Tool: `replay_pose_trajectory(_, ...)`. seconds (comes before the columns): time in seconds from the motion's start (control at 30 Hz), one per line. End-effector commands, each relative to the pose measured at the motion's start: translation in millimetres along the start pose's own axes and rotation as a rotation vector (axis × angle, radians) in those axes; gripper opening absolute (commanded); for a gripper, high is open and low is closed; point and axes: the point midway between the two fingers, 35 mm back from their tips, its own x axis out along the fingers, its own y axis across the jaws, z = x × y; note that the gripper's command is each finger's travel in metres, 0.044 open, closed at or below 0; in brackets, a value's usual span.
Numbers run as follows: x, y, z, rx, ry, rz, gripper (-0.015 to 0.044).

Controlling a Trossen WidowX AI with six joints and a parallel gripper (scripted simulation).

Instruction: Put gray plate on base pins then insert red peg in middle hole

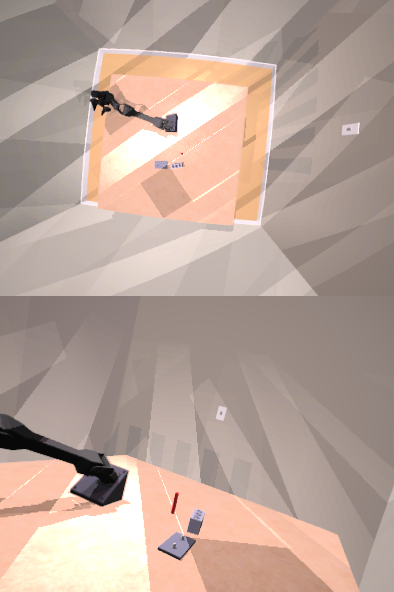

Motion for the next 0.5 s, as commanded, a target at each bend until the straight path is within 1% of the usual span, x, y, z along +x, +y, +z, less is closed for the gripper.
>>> replay_pose_trajectory(0.0,0,0,0,0.0,0.0,0.0,0.0426)
replay_pose_trajectory(0.03,0,0,1,-0.001,0.0,0.001,0.044)
replay_pose_trajectory(0.2,0,-2,17,-0.055,-0.009,0.022,0.044)
replay_pose_trajectory(0.47,44,-13,-12,-0.193,0.024,0.071,0.044)
